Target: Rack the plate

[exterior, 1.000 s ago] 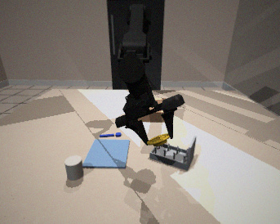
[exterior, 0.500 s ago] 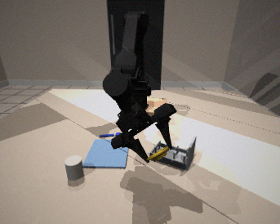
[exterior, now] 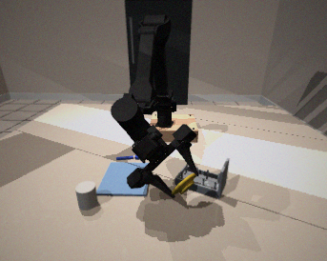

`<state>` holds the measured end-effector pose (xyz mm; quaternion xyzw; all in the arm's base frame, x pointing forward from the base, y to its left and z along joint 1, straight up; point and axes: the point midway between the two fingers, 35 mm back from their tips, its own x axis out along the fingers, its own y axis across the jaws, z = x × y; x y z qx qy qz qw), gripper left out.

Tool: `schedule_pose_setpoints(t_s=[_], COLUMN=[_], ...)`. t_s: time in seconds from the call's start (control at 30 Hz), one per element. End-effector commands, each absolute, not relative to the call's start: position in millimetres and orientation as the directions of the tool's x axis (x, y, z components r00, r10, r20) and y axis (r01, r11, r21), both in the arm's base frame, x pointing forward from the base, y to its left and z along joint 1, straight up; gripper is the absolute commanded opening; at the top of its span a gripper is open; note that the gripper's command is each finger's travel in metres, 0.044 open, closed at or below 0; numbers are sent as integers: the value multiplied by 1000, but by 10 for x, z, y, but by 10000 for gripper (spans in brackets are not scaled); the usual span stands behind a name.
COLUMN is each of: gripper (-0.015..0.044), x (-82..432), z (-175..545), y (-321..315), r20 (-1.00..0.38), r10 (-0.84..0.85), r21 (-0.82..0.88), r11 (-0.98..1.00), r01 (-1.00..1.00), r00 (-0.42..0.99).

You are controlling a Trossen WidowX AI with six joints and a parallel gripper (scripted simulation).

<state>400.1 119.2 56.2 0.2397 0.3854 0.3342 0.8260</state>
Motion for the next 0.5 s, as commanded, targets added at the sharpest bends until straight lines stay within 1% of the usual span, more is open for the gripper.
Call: schedule_pose_setpoints(t_s=[0.0,0.47], gripper=[0,0], x=[3952,3716], z=[480,457], y=[1182,1126], r20=[-433,-244], r10=[767,860], r21=[648,528], r11=[630,505], r01=[-429,-683], r00=[473,447])
